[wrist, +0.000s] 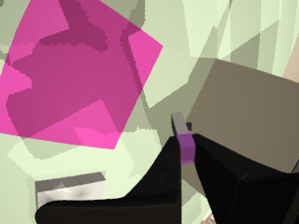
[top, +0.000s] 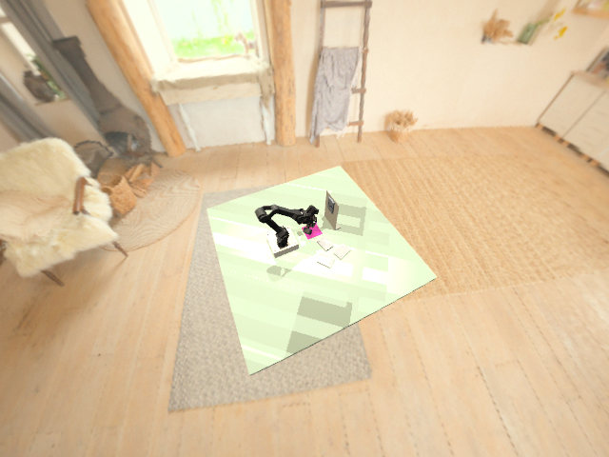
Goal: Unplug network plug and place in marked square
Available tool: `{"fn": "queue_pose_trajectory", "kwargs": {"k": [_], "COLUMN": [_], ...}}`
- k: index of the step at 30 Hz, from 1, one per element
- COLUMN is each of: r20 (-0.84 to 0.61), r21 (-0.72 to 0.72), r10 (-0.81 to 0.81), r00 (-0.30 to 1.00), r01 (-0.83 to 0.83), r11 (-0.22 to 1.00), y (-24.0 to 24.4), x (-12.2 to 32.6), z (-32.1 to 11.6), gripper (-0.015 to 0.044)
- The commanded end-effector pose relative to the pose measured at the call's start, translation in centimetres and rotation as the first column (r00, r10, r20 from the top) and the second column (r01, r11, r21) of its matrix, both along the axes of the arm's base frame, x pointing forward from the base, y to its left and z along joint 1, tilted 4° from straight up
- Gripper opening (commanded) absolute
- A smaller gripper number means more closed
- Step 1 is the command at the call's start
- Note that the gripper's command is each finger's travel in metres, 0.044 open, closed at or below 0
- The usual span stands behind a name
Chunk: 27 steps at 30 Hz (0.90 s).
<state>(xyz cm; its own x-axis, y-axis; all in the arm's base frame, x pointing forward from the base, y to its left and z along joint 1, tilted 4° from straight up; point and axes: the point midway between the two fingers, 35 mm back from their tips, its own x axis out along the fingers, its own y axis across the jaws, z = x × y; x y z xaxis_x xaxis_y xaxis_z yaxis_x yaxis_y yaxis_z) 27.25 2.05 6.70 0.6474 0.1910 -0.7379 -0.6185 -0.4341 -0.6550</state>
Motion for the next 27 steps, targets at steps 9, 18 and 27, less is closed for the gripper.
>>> {"fn": "queue_pose_trajectory", "kwargs": {"k": [9,18,27], "r20": [-0.116,-0.116,-0.116], "r21": [0.145,0.145,0.146], "r10": [0.107,0.107,0.107], "r00": [0.987,0.987,0.987], "r01": [-0.09,-0.09,-0.09], "r11": [0.985,0.985,0.985], "y": [0.3,0.3,0.3], "x": [-2.2,-2.1,-1.8], "z": [-0.7,-1.3,-2.4], "gripper": [0.0,0.0,0.0]}}
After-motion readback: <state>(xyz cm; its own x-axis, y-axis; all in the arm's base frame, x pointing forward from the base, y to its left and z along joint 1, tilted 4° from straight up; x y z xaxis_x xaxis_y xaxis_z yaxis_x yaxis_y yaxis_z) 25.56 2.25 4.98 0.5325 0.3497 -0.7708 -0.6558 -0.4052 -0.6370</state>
